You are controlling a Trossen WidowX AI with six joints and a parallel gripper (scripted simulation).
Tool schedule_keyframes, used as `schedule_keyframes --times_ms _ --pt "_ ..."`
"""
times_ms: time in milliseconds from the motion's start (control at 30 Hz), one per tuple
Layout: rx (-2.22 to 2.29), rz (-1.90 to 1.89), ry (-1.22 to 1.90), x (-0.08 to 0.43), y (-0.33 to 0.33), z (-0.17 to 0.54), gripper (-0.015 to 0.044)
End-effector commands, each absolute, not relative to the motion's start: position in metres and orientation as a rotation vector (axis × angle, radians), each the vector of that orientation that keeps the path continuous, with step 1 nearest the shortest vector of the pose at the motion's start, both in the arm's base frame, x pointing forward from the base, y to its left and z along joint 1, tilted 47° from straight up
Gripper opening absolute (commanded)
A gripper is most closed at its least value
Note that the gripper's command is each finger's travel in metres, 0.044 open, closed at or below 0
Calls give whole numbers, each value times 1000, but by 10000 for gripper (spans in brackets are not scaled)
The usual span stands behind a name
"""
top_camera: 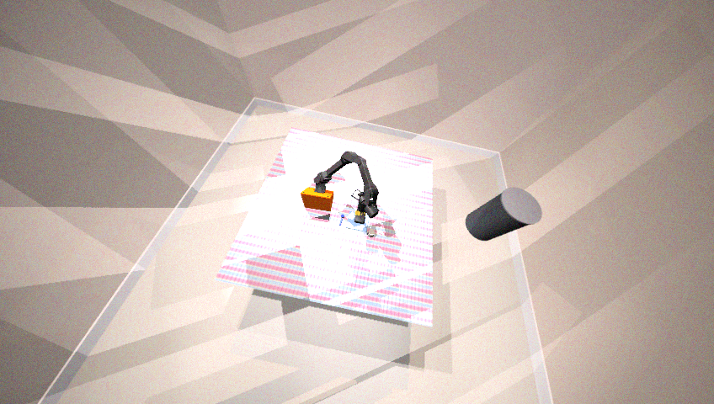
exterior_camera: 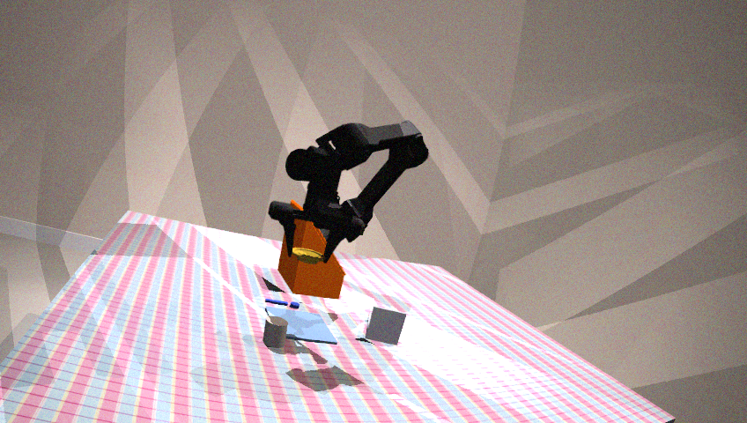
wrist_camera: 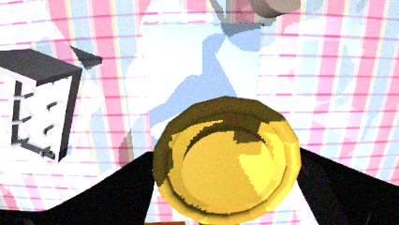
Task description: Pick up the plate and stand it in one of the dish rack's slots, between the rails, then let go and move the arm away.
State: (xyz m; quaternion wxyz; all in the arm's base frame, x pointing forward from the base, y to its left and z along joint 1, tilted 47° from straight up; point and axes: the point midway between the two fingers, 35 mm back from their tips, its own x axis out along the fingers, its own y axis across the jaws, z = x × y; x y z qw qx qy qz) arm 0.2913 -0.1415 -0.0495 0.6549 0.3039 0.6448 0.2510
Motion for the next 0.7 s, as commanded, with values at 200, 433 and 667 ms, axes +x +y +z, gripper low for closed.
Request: schedule_keyframes --times_ms 200,433,667 --pt "682 575 1465 290 -162 -29 0" --pt "849 415 1541 291 -144 0 0" --pt "1033 229 1613 289 -123 30 0"
